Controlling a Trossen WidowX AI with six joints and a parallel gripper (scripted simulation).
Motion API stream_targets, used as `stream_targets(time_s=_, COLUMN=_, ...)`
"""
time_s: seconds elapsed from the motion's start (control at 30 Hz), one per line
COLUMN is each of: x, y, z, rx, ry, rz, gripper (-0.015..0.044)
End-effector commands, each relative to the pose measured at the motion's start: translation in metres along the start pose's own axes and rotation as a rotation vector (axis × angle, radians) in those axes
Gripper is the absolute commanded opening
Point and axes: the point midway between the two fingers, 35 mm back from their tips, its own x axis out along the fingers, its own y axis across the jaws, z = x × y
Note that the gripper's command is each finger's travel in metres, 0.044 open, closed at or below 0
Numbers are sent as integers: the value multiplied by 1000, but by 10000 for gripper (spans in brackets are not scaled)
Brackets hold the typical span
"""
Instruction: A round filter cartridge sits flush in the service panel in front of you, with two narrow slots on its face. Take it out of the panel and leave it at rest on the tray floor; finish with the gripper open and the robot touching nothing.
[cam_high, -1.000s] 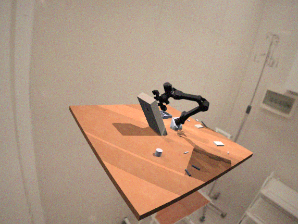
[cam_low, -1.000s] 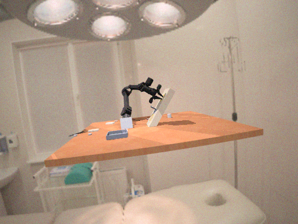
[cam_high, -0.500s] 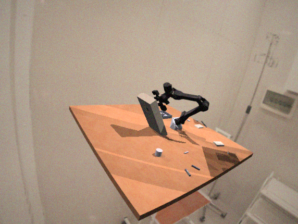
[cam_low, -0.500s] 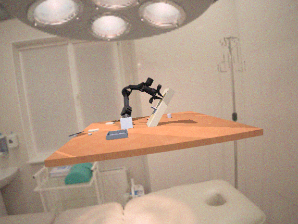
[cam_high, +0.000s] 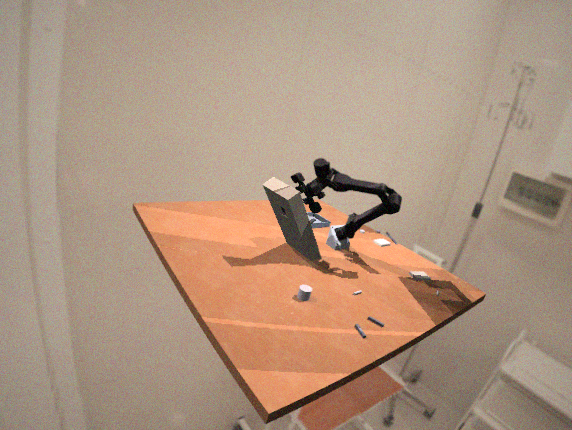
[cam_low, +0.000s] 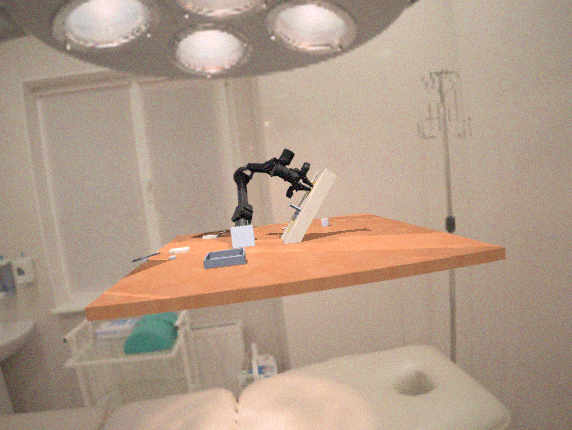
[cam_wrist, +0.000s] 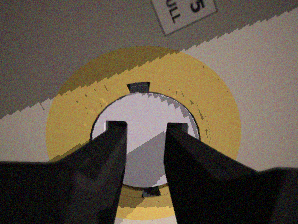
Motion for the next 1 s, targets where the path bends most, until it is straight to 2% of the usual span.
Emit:
stream_targets(time_s=0.0, x=5, y=0, z=0, rx=140, ry=8, rz=1, gripper=0)
stream_targets(time_s=0.97, x=6, y=0, z=0, rx=1149, ry=9, rz=-3, gripper=0)
